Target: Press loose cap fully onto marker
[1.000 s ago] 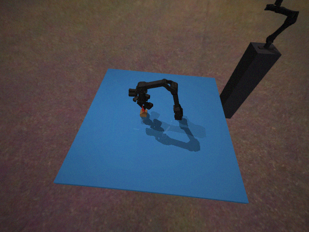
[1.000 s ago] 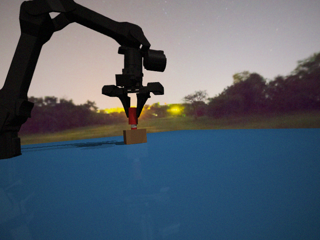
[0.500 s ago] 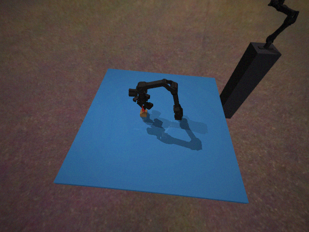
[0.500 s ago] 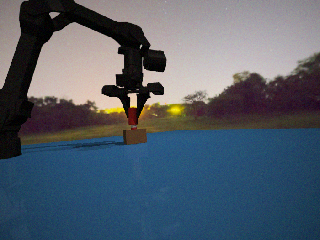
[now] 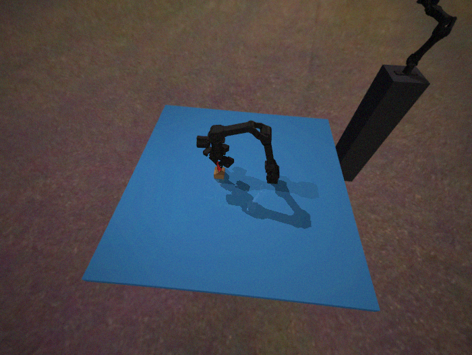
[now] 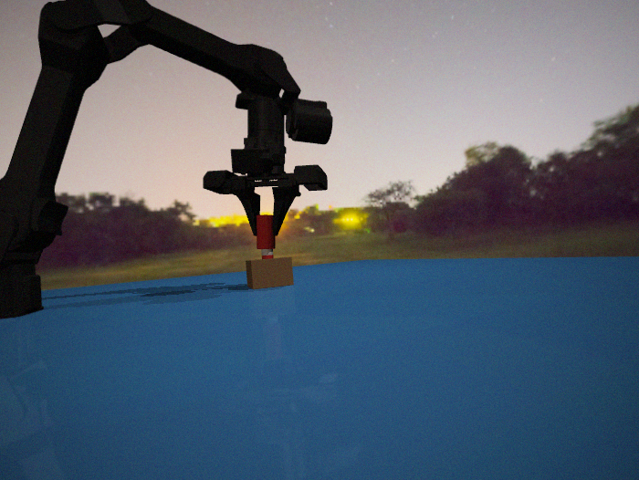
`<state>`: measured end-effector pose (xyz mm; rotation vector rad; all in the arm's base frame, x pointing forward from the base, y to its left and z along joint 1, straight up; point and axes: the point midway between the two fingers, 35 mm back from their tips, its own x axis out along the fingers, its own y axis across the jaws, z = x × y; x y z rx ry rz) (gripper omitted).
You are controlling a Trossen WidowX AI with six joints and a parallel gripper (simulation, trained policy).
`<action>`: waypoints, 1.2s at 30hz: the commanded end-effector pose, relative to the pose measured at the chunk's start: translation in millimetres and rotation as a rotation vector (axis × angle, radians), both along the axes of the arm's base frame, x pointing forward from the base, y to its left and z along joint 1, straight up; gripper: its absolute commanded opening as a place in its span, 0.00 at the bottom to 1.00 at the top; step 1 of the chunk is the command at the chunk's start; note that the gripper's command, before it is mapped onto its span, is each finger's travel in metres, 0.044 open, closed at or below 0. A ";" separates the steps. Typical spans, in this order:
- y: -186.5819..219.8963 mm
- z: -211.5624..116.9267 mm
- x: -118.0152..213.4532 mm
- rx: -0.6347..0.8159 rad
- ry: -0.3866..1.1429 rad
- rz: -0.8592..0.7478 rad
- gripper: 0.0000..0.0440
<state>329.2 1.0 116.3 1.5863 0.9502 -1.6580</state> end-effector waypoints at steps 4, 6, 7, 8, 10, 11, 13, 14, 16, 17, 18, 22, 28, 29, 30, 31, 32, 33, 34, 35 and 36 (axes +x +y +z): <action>-3.1 -16.7 -8.7 -0.012 0.065 0.003 0.19; -3.1 -16.7 -8.7 -0.012 0.065 0.003 0.19; -3.1 -16.7 -8.7 -0.012 0.065 0.003 0.20; -3.1 -16.7 -8.7 -0.012 0.065 0.003 0.20; -3.2 -16.8 -8.7 -0.012 0.065 0.003 0.20; -3.2 -16.8 -8.7 -0.012 0.065 0.003 0.20; -3.2 -16.8 -8.7 -0.012 0.065 0.004 0.21; -3.2 -16.9 -8.7 -0.012 0.065 0.004 0.21; -3.2 -16.9 -8.7 -0.012 0.066 0.004 0.21; -3.2 -16.9 -8.7 -0.012 0.066 0.004 0.21; -3.3 -16.9 -8.7 -0.012 0.066 0.004 0.21; -3.3 -17.0 -8.7 -0.012 0.066 0.005 0.22; -3.4 -17.1 -8.7 -0.012 0.066 0.005 0.23; -3.4 -17.1 -8.7 -0.012 0.066 0.005 0.23; -3.4 -17.1 -8.7 -0.012 0.066 0.006 0.24; -3.4 -17.2 -8.7 -0.013 0.066 0.006 0.24; -3.4 -17.2 -8.7 -0.013 0.066 0.006 0.24; -3.4 -17.2 -8.7 -0.013 0.066 0.006 0.24; -3.4 -17.2 -8.7 -0.013 0.066 0.006 0.24; -3.5 -17.2 -8.7 -0.013 0.066 0.006 0.24; -3.5 -17.2 -8.7 -0.013 0.066 0.006 0.25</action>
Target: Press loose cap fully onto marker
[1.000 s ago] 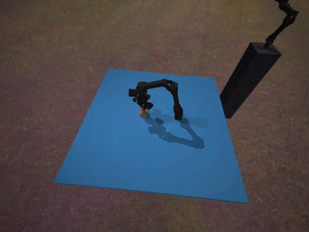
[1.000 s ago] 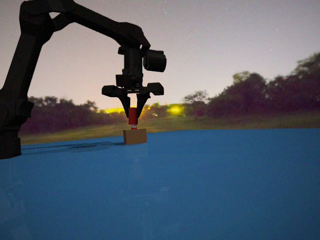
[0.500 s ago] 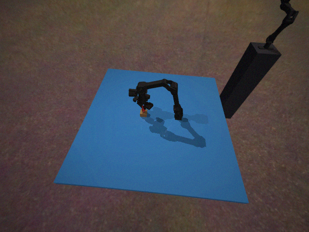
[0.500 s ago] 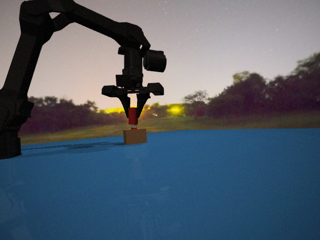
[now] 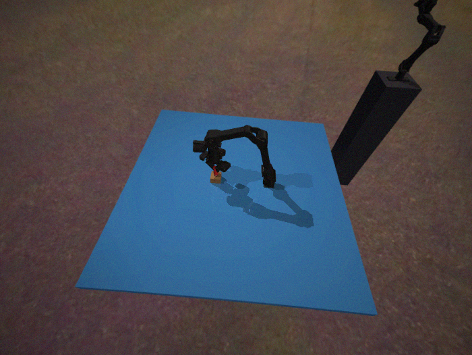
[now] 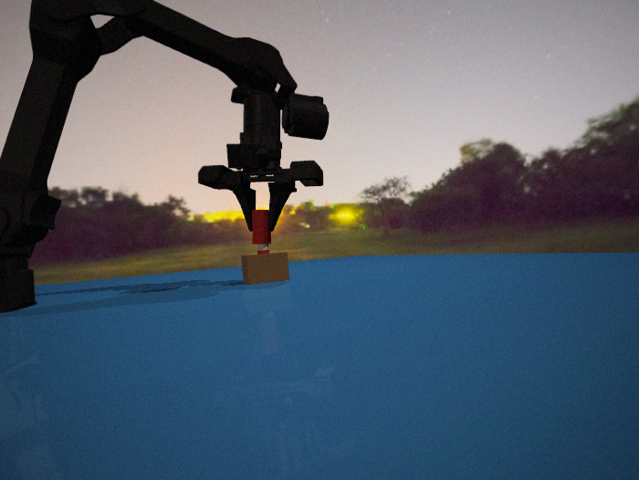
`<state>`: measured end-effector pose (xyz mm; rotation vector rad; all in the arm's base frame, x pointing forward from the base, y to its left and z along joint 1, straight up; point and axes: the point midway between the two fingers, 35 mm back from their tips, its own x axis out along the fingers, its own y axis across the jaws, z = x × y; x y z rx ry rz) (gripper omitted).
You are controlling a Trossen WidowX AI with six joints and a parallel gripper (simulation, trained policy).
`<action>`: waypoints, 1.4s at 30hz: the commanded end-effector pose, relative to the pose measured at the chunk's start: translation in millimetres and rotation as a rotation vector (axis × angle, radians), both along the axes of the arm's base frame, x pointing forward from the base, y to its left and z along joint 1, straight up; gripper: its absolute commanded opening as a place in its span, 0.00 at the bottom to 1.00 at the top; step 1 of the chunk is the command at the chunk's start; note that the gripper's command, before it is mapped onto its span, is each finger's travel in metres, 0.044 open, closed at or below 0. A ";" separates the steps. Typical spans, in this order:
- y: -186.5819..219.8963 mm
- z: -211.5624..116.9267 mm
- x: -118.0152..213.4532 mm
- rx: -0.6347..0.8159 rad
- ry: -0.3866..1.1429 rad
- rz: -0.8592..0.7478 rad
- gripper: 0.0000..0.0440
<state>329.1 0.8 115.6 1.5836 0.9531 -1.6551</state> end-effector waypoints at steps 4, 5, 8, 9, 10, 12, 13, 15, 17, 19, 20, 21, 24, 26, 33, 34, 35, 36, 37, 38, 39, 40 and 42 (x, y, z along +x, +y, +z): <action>-3.4 -16.6 -8.6 -0.013 0.066 0.003 0.25; -3.4 -16.6 -8.6 -0.013 0.066 0.003 0.25; -3.4 -16.7 -8.6 -0.013 0.066 0.003 0.26; -3.4 -16.7 -8.6 -0.013 0.066 0.003 0.26; -3.4 -16.7 -8.6 -0.013 0.066 0.003 0.26; -3.4 -16.8 -8.6 -0.014 0.066 0.004 0.27; -3.5 -16.8 -8.6 -0.014 0.066 0.004 0.27; -3.5 -16.8 -8.6 -0.014 0.066 0.004 0.27; -3.5 -16.8 -8.6 -0.014 0.066 0.004 0.28; -3.5 -16.9 -8.6 -0.014 0.066 0.004 0.28; -3.5 -16.9 -8.6 -0.014 0.066 0.004 0.28; -3.5 -16.9 -8.6 -0.014 0.066 0.005 0.28; -3.6 -17.0 -8.6 -0.014 0.066 0.005 0.29; -3.6 -17.0 -8.6 -0.014 0.066 0.005 0.29; -3.7 -17.1 -8.6 -0.014 0.066 0.006 0.30; -3.7 -17.1 -8.6 -0.014 0.066 0.006 0.31; -3.7 -17.1 -8.6 -0.014 0.066 0.006 0.31; -3.7 -17.2 -8.6 -0.014 0.066 0.006 0.31; -3.7 -17.2 -8.6 -0.014 0.066 0.006 0.31; -3.7 -17.2 -8.6 -0.015 0.066 0.006 0.31; -3.7 -17.2 -8.6 -0.015 0.066 0.007 0.31; -3.8 -17.2 -8.6 -0.015 0.066 0.007 0.32; -3.8 -17.3 -8.6 -0.015 0.066 0.007 0.32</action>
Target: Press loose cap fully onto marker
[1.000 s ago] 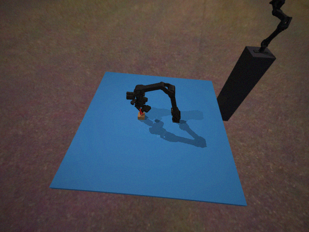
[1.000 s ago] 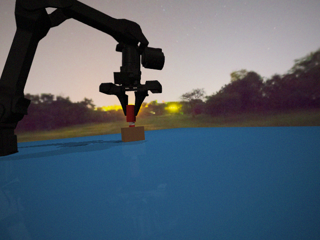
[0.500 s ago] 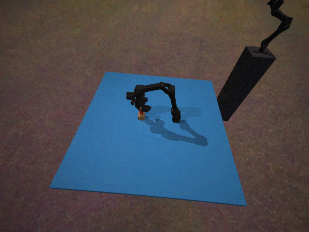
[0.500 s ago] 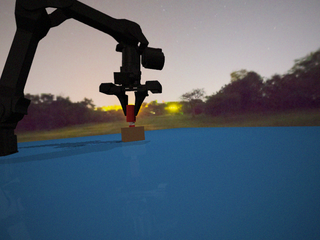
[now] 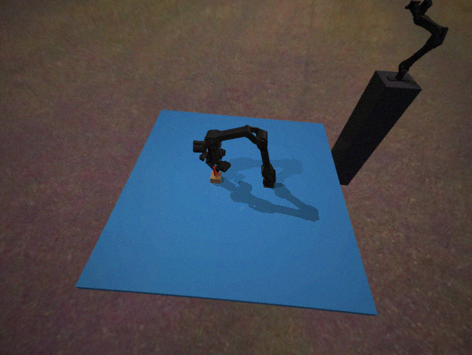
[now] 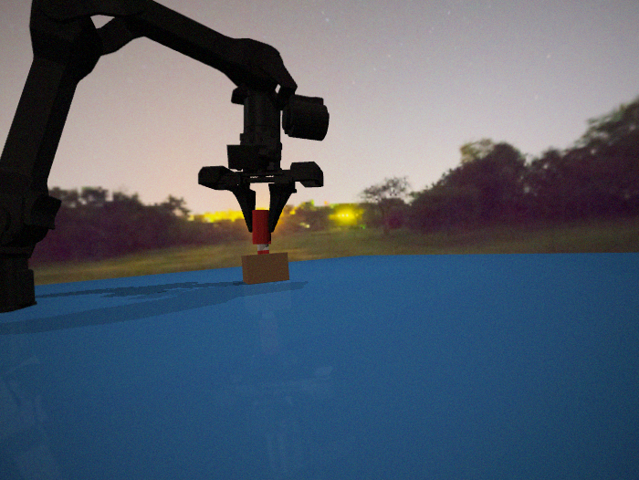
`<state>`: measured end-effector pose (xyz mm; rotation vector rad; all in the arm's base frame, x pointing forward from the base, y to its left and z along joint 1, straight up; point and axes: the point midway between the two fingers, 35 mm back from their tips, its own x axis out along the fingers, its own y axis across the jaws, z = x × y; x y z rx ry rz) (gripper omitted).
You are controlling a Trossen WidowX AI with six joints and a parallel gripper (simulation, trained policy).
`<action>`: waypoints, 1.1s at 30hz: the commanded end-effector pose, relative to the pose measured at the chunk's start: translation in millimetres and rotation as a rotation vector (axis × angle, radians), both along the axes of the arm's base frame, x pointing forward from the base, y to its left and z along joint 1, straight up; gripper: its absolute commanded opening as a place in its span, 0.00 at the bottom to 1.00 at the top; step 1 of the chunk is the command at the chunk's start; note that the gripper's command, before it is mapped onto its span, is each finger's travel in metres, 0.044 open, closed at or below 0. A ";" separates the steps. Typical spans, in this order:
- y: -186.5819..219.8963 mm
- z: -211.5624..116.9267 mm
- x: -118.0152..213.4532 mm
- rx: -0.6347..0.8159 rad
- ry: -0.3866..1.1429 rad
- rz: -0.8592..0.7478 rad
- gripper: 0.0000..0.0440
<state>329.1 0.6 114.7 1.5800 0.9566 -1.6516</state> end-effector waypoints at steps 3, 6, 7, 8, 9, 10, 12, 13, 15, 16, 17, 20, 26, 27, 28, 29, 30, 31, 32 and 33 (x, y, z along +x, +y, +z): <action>-3.9 -17.0 -8.5 -0.016 0.065 0.006 0.32; -3.8 -17.3 -11.5 -0.013 0.073 0.011 0.37; -3.6 -17.9 -13.5 -0.011 0.080 0.012 0.39; -3.4 -18.3 -15.4 -0.009 0.086 0.013 0.40; -3.4 -17.6 -17.1 -0.007 0.089 0.014 0.45; -3.2 -17.4 -18.8 -0.006 0.093 0.016 0.48; -3.0 -17.0 -21.6 -0.004 0.099 0.018 0.55; -2.9 -16.7 -22.6 -0.004 0.099 0.020 0.59; -3.0 -16.5 -23.9 -0.003 0.098 0.021 0.69; -3.1 -16.4 -24.2 -0.002 0.095 0.022 0.75; -3.1 -16.1 -24.3 -0.002 0.092 0.022 0.81; -3.3 -14.3 -25.4 -0.002 0.079 0.025 0.98; -4.3 -3.3 -22.3 -0.006 0.027 0.019 1.00; -4.5 -0.8 -21.7 -0.006 0.017 0.018 1.00; -4.8 1.9 -21.0 -0.007 0.008 0.016 1.00; -5.0 4.9 -20.3 -0.008 -0.001 0.014 1.00; -5.2 8.5 -19.5 -0.009 -0.011 0.013 1.00; -5.5 12.6 -18.7 -0.009 -0.021 0.011 1.00; -5.7 17.1 -17.9 -0.010 -0.030 0.010 1.00; -5.9 20.6 -17.4 -0.010 -0.038 0.009 1.00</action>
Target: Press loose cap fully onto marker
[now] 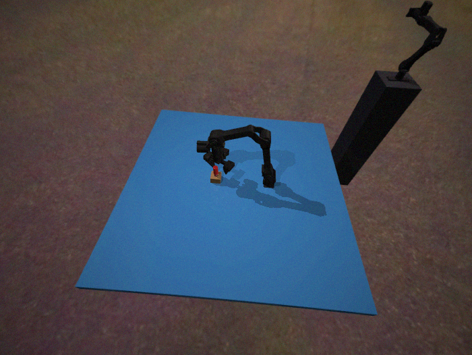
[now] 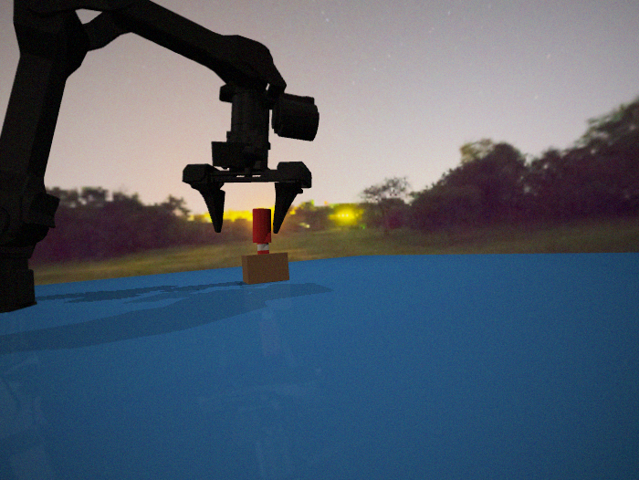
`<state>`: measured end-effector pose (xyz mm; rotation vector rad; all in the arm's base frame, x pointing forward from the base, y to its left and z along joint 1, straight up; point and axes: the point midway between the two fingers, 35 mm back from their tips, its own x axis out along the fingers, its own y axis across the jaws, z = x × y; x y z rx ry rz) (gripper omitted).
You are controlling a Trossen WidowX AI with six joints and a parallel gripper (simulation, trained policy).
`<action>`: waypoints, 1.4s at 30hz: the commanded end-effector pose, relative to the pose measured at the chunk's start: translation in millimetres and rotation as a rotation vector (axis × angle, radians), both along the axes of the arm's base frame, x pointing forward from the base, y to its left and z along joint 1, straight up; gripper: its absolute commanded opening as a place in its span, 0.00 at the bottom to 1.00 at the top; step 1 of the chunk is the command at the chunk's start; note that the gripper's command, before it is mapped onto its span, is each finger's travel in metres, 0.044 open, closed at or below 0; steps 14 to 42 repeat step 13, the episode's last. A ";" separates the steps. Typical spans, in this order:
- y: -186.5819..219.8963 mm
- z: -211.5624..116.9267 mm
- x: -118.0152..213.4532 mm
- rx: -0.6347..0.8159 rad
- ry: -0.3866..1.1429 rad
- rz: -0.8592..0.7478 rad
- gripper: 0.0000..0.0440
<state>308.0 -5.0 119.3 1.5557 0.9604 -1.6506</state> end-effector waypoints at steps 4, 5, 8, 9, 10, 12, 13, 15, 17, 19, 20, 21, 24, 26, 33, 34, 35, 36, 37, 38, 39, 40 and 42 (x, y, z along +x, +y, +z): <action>-1.5 28.2 5.0 -0.001 -0.075 -0.009 1.00; -1.8 31.0 5.2 -0.002 -0.081 -0.010 1.00; -3.0 38.3 5.1 -0.004 -0.100 -0.010 1.00; -3.4 40.5 4.9 -0.005 -0.106 -0.010 1.00; -3.8 42.6 4.7 -0.006 -0.111 -0.010 1.00; -4.7 46.6 4.2 -0.007 -0.121 -0.009 1.00; -5.1 48.6 3.8 -0.008 -0.126 -0.009 1.00; -5.1 48.6 3.8 -0.008 -0.126 -0.009 1.00; -5.1 48.6 3.8 -0.008 -0.126 -0.009 1.00; -5.1 48.6 3.8 -0.008 -0.126 -0.009 1.00; -5.1 48.6 3.8 -0.008 -0.126 -0.009 1.00; -5.1 48.6 3.8 -0.008 -0.126 -0.009 1.00; -5.1 48.6 3.8 -0.008 -0.126 -0.009 1.00; -5.1 48.6 3.8 -0.008 -0.126 -0.009 1.00; -5.1 48.6 3.8 -0.008 -0.126 -0.009 1.00; -5.1 48.6 3.8 -0.008 -0.126 -0.009 1.00; -5.1 48.6 3.8 -0.008 -0.126 -0.009 1.00; -5.1 48.6 3.8 -0.008 -0.126 -0.009 1.00; -5.1 48.6 3.8 -0.008 -0.126 -0.009 1.00; -5.1 48.6 3.8 -0.008 -0.126 -0.009 1.00; -5.1 48.6 3.8 -0.008 -0.126 -0.009 1.00; -5.1 48.6 3.8 -0.008 -0.126 -0.009 1.00; -5.1 48.6 3.8 -0.008 -0.126 -0.009 1.00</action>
